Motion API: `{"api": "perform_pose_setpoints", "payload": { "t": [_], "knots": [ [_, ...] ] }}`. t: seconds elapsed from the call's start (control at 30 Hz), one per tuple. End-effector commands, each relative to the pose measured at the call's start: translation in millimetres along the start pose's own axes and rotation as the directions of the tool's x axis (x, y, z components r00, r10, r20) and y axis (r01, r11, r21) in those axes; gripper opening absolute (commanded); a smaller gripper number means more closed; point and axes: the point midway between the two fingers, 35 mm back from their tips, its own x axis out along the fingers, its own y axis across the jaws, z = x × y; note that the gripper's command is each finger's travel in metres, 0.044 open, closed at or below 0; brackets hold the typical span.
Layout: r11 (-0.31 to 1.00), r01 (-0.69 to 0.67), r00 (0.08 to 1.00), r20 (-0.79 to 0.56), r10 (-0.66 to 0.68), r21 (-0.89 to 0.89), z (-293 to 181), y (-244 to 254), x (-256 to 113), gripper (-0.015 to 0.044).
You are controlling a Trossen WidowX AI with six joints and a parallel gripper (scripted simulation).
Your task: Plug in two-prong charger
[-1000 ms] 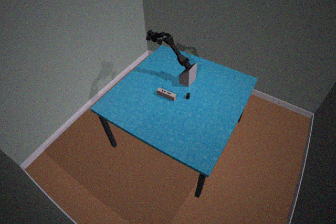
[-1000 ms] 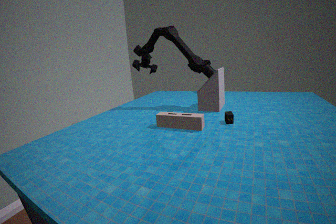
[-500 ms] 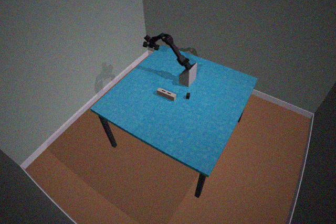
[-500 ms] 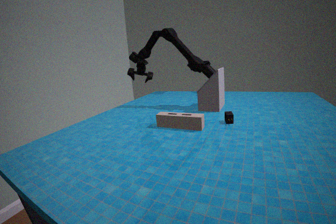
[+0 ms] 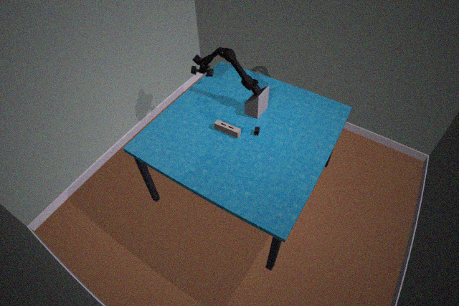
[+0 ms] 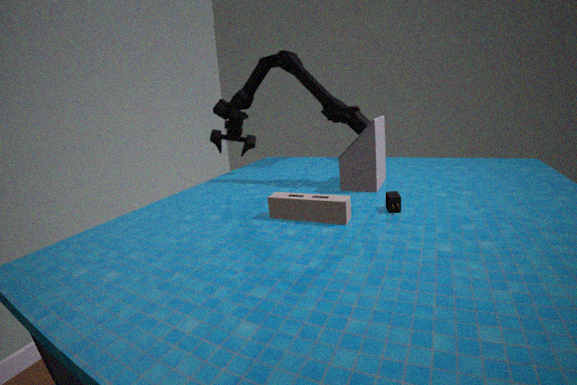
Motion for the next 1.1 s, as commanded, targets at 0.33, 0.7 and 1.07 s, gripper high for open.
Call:
{"api": "perform_pose_setpoints", "payload": {
  "t": [0.33,0.7,1.07],
  "knots": [
    [0.993,-0.032,0.986,-0.163,0.013,-0.115,-85,17,1,0.0440],
    [0.975,-0.086,0.958,-0.286,0.025,-0.205,-152,30,-10,0.0440],
    [0.942,-0.181,0.917,-0.394,0.058,-0.284,-207,46,-36,0.0440]
  ]
}}
